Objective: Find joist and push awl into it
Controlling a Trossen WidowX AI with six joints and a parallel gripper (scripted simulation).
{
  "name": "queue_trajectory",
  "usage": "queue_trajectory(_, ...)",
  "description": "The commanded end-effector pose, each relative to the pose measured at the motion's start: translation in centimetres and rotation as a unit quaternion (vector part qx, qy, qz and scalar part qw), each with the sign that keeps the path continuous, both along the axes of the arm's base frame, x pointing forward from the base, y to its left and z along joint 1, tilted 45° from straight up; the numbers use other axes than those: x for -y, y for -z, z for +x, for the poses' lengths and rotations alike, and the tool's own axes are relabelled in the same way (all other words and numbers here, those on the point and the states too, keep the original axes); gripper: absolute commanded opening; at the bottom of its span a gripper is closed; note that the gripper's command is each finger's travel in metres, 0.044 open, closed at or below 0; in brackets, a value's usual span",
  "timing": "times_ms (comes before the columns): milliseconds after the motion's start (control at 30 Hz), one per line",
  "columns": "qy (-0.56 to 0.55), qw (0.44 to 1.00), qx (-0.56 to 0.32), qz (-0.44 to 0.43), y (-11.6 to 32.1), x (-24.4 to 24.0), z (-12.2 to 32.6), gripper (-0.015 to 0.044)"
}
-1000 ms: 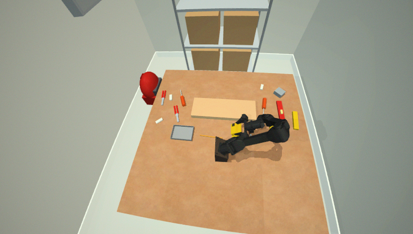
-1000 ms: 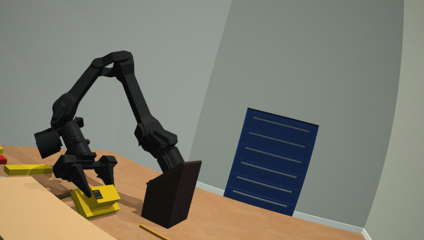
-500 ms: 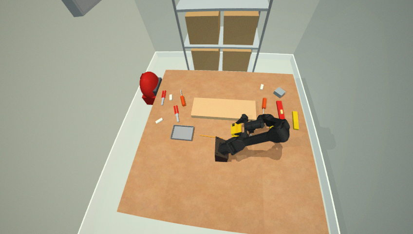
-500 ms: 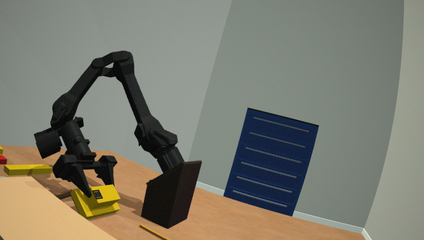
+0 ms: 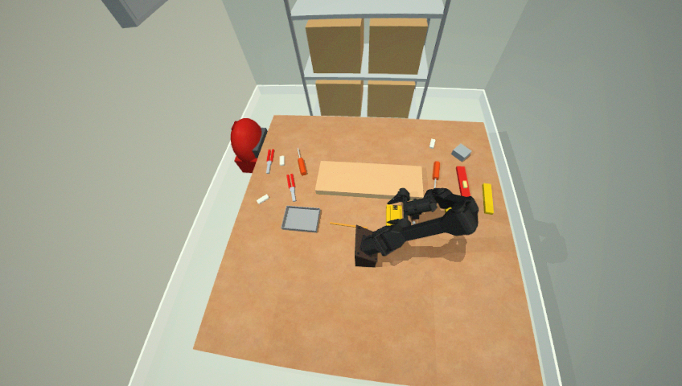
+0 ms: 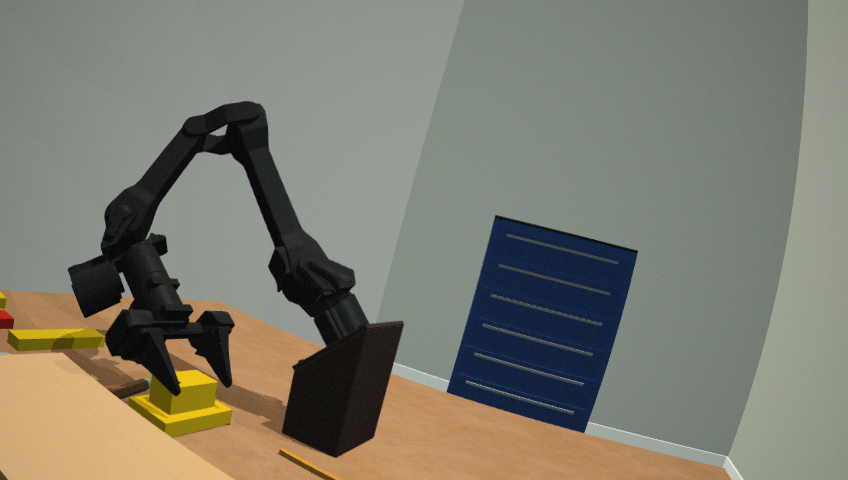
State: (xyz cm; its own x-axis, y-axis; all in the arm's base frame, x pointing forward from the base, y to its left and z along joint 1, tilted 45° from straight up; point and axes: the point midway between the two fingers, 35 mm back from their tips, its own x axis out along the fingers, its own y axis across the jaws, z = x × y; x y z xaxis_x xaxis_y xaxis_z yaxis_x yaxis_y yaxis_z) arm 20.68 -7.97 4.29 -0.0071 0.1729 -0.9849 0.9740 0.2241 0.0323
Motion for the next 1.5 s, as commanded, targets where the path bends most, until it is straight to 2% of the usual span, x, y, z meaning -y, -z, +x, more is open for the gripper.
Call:
queue_trajectory(0, 0.0, 1.0, 0.0, 0.0, 0.0, 0.0, 0.0, 0.044)
queue_trajectory(700, 0.0, 1.0, 0.001, -0.001, -3.0, 0.5, 0.0, 0.044)
queue_trajectory(967, 0.002, 1.0, -0.003, 0.004, -7.0, -4.4, -1.2, 0.044)
queue_trajectory(1167, -0.015, 1.0, 0.001, -0.004, -6.4, -3.9, -1.0, 0.044)
queue_trajectory(1233, -0.11, 0.992, 0.019, -0.056, -5.4, -3.6, -1.1, 0.044)
queue_trajectory(1300, -0.246, 0.959, 0.038, -0.133, -4.1, -3.1, -1.1, 0.044)
queue_trajectory(1367, -0.371, 0.904, 0.046, -0.208, -3.2, -2.7, -1.0, 0.044)
queue_trajectory(1467, -0.528, 0.788, 0.037, -0.314, -2.5, -2.2, -0.7, 0.044)
